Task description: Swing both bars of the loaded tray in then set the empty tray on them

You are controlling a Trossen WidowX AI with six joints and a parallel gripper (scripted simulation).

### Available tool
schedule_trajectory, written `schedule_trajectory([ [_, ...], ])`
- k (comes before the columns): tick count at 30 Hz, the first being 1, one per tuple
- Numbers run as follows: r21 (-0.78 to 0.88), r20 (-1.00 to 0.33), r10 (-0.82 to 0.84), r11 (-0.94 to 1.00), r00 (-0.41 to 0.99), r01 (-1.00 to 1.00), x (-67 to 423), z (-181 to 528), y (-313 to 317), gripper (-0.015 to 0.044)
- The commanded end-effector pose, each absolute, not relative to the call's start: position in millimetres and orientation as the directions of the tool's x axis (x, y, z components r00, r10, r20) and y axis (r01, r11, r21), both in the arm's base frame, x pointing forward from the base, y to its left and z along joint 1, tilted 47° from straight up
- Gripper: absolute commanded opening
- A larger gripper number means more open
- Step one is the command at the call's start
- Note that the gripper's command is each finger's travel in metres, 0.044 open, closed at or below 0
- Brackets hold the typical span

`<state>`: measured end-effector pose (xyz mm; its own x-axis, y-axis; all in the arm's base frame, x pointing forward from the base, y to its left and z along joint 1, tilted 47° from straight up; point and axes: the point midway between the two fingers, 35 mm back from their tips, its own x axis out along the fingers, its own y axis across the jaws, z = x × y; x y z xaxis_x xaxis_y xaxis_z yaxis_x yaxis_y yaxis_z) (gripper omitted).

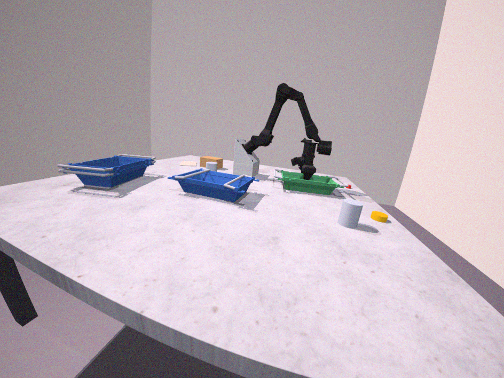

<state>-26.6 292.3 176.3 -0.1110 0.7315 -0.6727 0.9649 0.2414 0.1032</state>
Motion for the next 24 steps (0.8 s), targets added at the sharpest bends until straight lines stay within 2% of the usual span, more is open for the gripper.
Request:
schedule_trajectory([
  [1,0.104,-0.673,0.732,0.236,-0.106,0.966,-26.0,175.8,292.7,0.0308],
  [5,0.104,-0.673,0.732,0.236,-0.106,0.966,-26.0,175.8,292.7,0.0249],
  [24,0.104,-0.673,0.732,0.236,-0.106,0.966,-26.0,175.8,292.7,0.0123],
])
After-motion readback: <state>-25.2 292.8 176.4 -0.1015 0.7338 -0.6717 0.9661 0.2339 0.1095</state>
